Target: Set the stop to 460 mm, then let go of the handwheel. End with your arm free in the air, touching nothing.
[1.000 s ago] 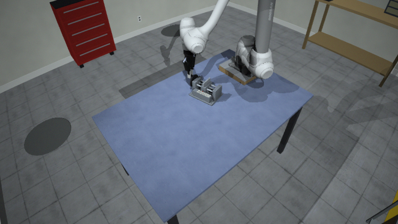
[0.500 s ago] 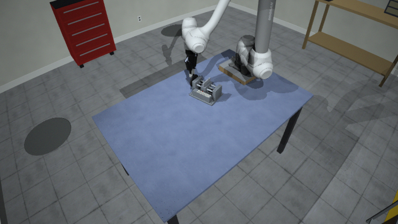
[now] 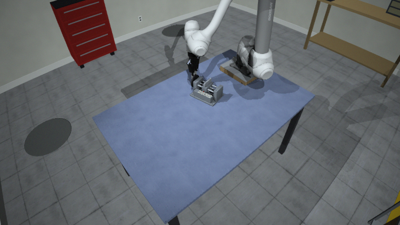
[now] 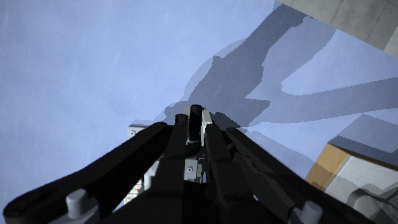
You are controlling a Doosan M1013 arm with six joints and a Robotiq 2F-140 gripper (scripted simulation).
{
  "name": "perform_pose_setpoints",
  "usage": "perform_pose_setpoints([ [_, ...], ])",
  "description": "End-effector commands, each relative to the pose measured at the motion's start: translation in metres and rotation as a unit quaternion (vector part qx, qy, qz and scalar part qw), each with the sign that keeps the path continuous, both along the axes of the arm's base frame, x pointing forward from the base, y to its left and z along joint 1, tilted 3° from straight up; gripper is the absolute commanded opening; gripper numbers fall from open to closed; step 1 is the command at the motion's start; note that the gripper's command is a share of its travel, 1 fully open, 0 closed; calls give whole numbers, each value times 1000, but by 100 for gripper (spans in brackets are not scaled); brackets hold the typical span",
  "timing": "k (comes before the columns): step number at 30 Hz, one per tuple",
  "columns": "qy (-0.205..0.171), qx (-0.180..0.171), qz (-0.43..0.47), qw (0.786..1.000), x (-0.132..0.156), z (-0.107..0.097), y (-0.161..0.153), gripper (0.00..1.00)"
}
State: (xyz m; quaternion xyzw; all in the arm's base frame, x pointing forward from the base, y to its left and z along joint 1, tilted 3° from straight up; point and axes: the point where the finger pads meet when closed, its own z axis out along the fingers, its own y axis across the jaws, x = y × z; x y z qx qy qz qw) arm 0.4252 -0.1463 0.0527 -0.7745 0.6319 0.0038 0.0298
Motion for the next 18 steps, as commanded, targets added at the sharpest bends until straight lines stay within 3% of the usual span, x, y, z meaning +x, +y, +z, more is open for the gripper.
perform_pose_setpoints([
  [1,0,0,0,1000,0,-6,0,4],
  [18,0,0,0,1000,9,-27,3,4],
])
